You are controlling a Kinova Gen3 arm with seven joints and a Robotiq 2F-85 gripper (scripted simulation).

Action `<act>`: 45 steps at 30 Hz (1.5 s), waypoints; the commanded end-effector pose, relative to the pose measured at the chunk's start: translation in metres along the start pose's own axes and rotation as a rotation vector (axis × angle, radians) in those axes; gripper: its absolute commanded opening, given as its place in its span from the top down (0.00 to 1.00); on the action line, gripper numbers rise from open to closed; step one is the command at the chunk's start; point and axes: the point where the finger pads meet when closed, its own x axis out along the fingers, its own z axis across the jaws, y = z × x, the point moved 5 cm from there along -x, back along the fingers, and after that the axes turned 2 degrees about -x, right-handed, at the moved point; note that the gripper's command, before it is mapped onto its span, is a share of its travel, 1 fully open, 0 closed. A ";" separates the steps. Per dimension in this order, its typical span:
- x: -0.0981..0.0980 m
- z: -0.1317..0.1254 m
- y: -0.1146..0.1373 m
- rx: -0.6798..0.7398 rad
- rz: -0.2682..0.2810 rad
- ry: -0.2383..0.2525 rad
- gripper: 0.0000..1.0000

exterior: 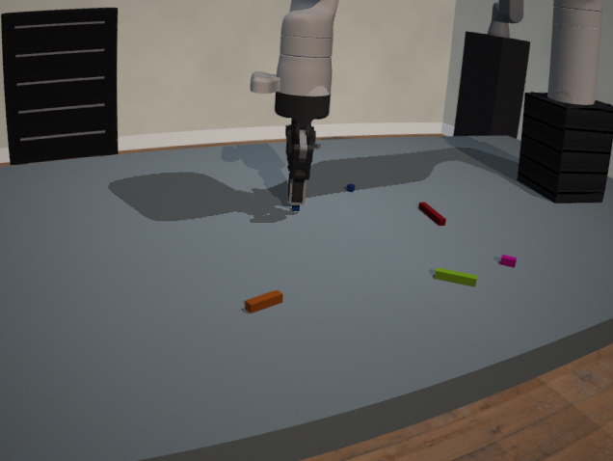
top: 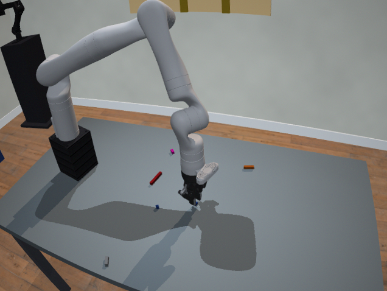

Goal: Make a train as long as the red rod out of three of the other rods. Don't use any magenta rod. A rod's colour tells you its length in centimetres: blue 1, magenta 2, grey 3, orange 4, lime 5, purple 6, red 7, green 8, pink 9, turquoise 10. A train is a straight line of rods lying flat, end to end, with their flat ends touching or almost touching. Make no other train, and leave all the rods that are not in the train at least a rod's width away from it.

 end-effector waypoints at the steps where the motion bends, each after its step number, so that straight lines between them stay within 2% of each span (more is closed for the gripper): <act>1: 0.002 0.000 0.000 0.000 0.001 0.000 0.76; 13: 0.012 0.000 0.000 0.000 0.001 0.000 0.76; 45: 0.013 0.000 0.000 0.000 0.001 0.000 0.76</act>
